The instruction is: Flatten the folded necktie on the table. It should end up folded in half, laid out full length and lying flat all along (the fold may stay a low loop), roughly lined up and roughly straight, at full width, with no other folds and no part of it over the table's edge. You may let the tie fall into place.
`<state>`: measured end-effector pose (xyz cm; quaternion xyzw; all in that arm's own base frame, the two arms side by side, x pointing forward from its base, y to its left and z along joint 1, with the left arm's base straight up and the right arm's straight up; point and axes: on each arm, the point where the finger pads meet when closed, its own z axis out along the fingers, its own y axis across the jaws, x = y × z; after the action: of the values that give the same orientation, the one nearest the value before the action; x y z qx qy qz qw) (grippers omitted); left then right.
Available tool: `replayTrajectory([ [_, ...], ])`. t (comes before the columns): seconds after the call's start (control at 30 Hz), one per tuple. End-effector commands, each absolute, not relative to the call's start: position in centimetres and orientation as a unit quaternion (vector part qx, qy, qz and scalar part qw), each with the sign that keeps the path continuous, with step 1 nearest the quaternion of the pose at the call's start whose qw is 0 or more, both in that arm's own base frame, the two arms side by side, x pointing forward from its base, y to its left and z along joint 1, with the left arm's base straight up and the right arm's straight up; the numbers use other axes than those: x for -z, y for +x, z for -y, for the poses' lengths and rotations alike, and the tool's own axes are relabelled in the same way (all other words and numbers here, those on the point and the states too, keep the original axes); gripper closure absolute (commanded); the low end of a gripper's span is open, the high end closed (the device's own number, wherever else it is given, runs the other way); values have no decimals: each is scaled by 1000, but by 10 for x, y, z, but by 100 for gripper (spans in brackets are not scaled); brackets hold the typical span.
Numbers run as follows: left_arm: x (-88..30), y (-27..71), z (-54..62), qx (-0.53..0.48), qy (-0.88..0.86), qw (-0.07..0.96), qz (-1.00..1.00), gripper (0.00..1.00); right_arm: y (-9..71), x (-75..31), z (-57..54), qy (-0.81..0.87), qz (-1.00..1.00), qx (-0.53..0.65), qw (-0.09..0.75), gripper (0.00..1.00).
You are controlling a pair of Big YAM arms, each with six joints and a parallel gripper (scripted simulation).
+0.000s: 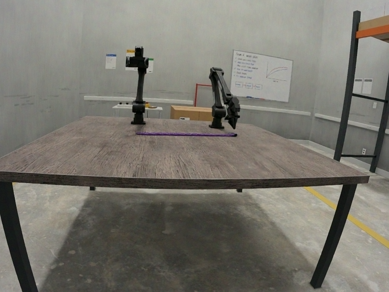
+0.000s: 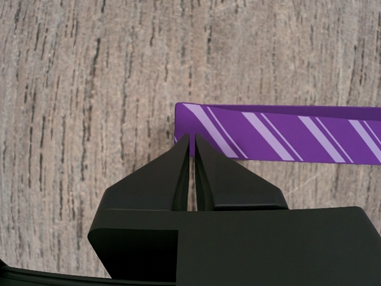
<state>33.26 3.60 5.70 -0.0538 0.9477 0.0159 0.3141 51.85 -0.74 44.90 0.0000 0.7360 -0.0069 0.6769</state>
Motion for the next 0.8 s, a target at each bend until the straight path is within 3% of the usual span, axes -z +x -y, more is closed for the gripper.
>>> replayTrajectory([
  [0.0, -85, 361, -42, -18, -51, 342, -938, 96, 521, -481, 0, 0, -714, -1, 700, 0],
  [0.77, -86, 361, -42, -18, -51, 342, -938, 96, 521, -481, 0, 0, -714, -1, 700, 0],
])
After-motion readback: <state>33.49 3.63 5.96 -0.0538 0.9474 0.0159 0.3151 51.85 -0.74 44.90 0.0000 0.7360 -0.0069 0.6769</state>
